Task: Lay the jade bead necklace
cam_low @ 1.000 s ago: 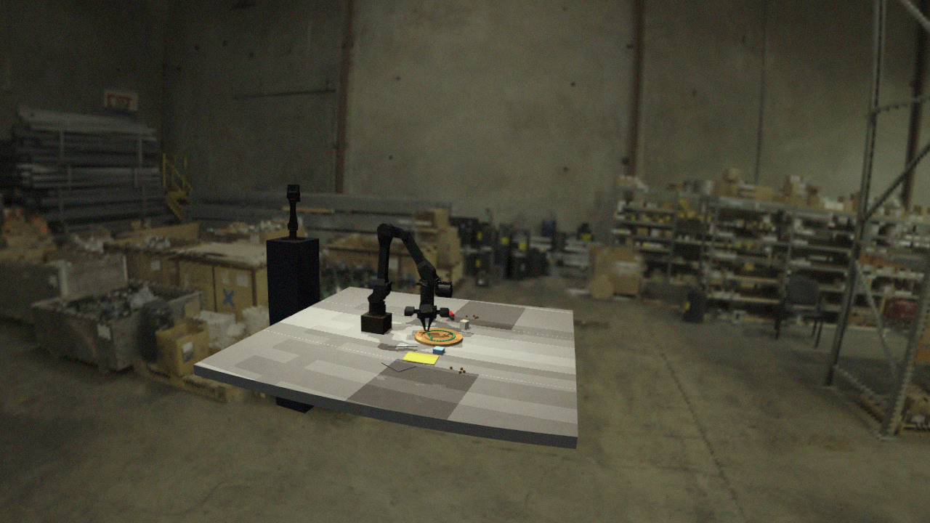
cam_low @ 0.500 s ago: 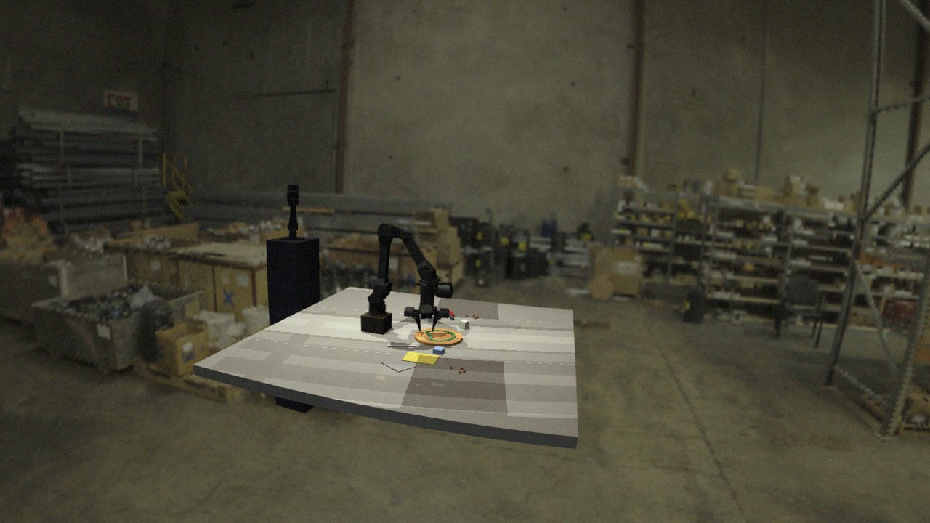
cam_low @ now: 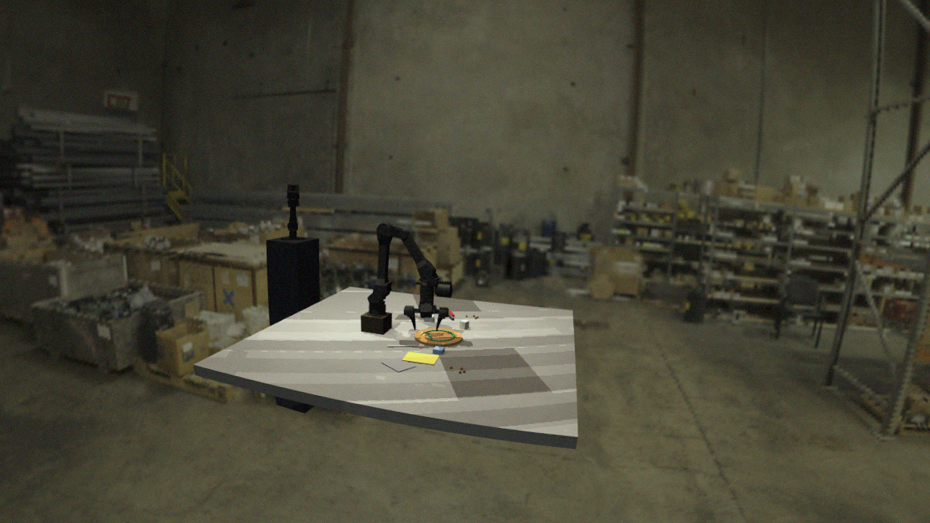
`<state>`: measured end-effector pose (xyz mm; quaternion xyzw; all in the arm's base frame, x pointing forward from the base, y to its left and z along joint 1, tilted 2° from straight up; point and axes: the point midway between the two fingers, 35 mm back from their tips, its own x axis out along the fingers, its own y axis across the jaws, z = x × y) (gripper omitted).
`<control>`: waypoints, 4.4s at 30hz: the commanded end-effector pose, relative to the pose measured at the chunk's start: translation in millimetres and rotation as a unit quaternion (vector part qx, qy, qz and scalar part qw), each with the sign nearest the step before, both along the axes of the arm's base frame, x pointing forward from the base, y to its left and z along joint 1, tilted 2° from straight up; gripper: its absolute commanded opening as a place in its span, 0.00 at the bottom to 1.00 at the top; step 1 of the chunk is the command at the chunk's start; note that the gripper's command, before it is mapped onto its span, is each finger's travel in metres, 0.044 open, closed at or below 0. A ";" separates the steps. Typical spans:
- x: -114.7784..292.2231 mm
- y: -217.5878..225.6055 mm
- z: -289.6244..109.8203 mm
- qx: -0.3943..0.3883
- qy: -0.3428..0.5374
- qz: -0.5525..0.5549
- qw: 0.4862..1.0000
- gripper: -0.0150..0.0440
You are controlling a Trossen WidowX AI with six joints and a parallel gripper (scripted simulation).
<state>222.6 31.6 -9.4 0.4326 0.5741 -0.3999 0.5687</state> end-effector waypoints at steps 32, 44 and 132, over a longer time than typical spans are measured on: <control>11.6 -9.7 24.5 -0.007 -0.018 0.224 0.974 0.46; 10.3 -9.1 8.0 -0.006 -0.014 0.225 0.974 0.46; -2.1 -13.1 -7.5 -0.005 -0.010 0.227 0.974 0.25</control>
